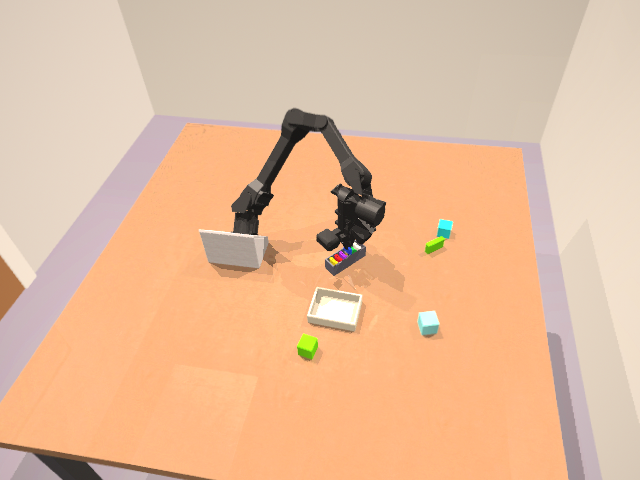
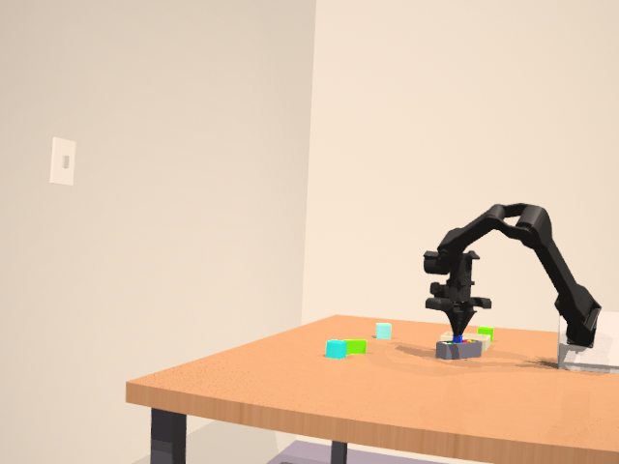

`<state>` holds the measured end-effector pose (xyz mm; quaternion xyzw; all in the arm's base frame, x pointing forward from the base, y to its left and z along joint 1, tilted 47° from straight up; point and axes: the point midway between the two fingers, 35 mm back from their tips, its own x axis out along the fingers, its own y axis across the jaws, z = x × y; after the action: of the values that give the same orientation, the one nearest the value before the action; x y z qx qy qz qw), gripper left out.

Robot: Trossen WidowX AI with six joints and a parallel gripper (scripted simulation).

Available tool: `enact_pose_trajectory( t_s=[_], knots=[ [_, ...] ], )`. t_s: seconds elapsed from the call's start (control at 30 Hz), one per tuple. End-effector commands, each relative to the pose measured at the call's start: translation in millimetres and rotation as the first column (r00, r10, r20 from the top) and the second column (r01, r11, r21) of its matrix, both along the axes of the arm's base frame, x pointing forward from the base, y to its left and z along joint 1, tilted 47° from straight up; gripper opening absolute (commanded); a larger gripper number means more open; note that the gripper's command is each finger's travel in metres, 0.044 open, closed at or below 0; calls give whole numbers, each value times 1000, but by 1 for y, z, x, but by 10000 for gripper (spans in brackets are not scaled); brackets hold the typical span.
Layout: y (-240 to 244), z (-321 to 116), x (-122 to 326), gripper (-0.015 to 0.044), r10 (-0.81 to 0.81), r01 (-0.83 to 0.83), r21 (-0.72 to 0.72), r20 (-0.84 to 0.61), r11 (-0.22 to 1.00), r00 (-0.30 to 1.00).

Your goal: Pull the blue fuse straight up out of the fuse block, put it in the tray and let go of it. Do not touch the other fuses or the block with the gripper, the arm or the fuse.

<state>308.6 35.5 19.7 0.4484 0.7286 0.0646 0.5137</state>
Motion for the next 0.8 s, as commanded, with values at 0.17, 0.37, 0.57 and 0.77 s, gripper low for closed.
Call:
enact_pose_trajectory(
  t_s=[0.17,0.37,0.57,0.77],
  knots=[
    [-4,4,1,0,3,-3,-3,5,1000,1000],
    [-6,6,1,0,3,-3,-3,5,1000,1000],
    [-8,8,1,0,3,-3,-3,4,1000,1000],
    [-10,10,2,0,2,-2,-3,4,1000,1000]
  ],
)
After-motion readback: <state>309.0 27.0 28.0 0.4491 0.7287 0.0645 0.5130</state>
